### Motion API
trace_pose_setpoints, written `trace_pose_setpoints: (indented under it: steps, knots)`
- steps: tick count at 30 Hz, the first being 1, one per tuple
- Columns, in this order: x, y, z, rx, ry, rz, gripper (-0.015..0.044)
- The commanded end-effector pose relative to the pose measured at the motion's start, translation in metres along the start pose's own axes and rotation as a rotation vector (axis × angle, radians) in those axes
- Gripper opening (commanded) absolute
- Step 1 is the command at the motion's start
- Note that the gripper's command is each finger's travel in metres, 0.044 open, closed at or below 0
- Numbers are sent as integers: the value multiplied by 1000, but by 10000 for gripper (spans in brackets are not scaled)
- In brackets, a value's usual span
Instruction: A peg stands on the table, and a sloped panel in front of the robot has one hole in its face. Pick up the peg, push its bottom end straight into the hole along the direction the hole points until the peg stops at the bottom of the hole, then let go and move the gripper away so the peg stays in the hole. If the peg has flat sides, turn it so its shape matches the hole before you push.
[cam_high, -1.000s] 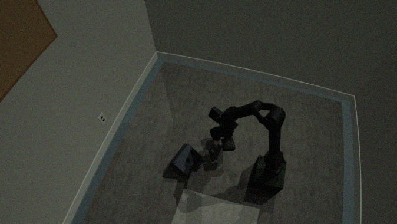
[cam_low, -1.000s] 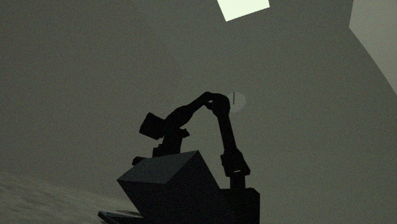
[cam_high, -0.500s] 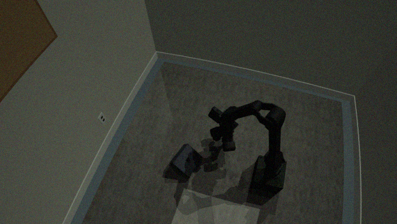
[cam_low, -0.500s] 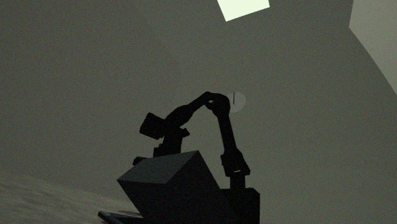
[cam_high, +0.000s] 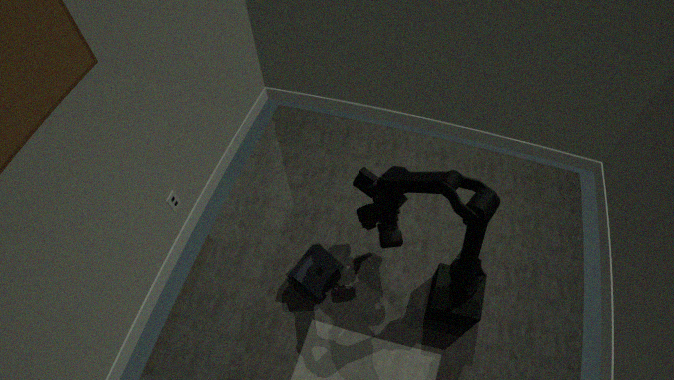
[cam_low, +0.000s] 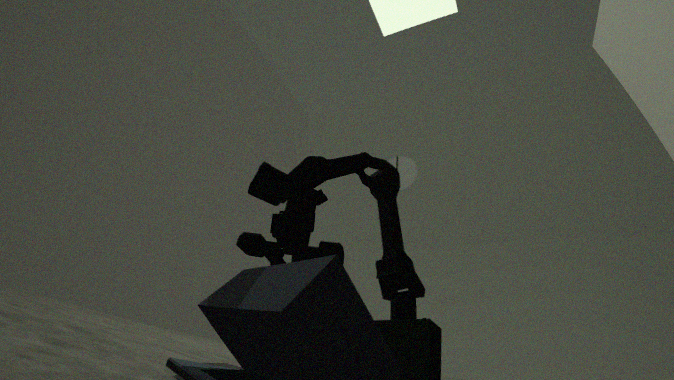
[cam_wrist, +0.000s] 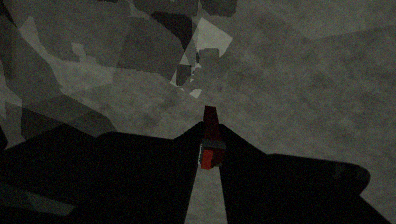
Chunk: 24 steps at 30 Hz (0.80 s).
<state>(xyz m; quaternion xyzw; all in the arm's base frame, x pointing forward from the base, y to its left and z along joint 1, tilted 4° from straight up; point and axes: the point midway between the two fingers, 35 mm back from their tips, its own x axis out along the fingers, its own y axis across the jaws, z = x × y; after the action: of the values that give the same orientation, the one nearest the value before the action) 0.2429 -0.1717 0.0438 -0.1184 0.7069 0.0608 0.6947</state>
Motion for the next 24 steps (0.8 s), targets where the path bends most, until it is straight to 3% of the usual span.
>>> trace_pose_setpoints:
  steps: [1,24]
  knots:
    - [-16,0,0,4,-10,-8,0]
    - [-17,11,19,69,-30,-73,0]
